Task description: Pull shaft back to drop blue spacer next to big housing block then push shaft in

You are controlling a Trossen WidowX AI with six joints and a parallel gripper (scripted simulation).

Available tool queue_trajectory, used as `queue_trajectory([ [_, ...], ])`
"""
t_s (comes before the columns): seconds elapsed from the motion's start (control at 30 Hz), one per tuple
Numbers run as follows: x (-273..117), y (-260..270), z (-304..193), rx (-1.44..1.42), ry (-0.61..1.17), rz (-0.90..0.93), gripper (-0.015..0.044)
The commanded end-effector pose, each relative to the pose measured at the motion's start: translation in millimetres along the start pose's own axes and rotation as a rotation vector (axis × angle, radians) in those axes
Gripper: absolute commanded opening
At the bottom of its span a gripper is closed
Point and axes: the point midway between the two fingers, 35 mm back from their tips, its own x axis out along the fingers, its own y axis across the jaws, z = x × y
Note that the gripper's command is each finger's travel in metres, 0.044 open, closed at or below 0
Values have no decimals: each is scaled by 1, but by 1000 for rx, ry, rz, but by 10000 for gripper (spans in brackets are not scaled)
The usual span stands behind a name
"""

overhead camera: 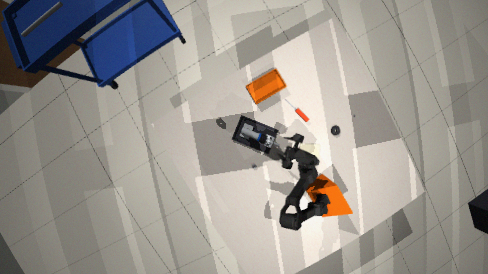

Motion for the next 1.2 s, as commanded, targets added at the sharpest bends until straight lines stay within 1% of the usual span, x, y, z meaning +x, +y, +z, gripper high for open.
queue_trajectory([
  [0.0, 2, -20, 10, -27, 17, -56, 440],
  [0.2, 11, -54, 19, -13, 168, -152, 440],
  [0.33, 12, -62, 23, 9, 308, -196, 440],
  [0.47, 16, -53, 24, 10, 474, -175, 440],
  [0.53, 18, -51, 30, -27, 522, -164, 440],
  [0.87, 27, -18, 49, -65, 691, -49, 440],
  [1.03, 22, 4, 48, -7, 774, 10, 440],
  [1.17, 22, 5, 48, -7, 777, 11, 440],
])
